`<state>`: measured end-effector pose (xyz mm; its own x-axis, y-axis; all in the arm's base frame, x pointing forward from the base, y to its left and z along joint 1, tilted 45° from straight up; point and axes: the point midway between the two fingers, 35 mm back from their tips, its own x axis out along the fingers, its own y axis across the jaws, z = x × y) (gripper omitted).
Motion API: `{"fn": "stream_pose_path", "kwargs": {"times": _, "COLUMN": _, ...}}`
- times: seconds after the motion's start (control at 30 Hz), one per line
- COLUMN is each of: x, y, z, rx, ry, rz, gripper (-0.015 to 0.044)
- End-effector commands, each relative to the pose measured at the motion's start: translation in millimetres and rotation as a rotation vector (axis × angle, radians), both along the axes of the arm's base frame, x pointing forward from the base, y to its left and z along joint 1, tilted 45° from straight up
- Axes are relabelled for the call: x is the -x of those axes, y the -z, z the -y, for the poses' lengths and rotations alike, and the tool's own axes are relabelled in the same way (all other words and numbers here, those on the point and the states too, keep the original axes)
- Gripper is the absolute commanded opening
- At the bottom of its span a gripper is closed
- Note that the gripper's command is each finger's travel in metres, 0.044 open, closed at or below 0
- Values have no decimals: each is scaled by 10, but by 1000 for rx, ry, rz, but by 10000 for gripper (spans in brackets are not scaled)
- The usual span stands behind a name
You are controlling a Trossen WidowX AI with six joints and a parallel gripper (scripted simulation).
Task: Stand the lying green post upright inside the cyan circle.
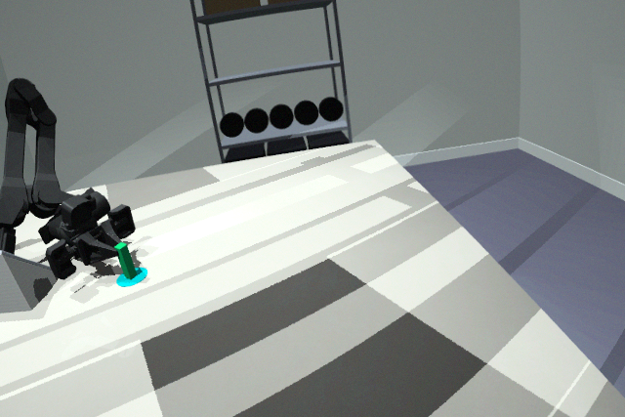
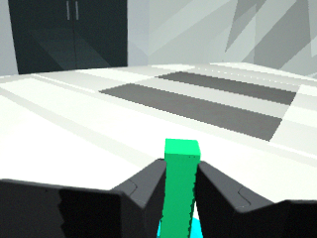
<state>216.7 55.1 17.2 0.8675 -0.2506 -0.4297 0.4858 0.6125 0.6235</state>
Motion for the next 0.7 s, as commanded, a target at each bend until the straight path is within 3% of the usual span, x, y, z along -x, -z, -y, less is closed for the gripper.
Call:
{"fn": "stream_pose_path", "kwargs": {"times": 0.0, "x": -7, "y": 4, "z": -12, "rx": -4, "ry": 3, "rz": 4, "gripper": 23}}
{"fn": "stream_pose_path", "kwargs": {"times": 0.27, "x": -7, "y": 4, "z": -12, "rx": -4, "ry": 3, "rz": 4, "gripper": 23}}
{"fn": "stream_pose_path", "kwargs": {"times": 0.67, "x": -7, "y": 4, "z": -12, "rx": -4, "ry": 3, "rz": 4, "gripper": 337}}
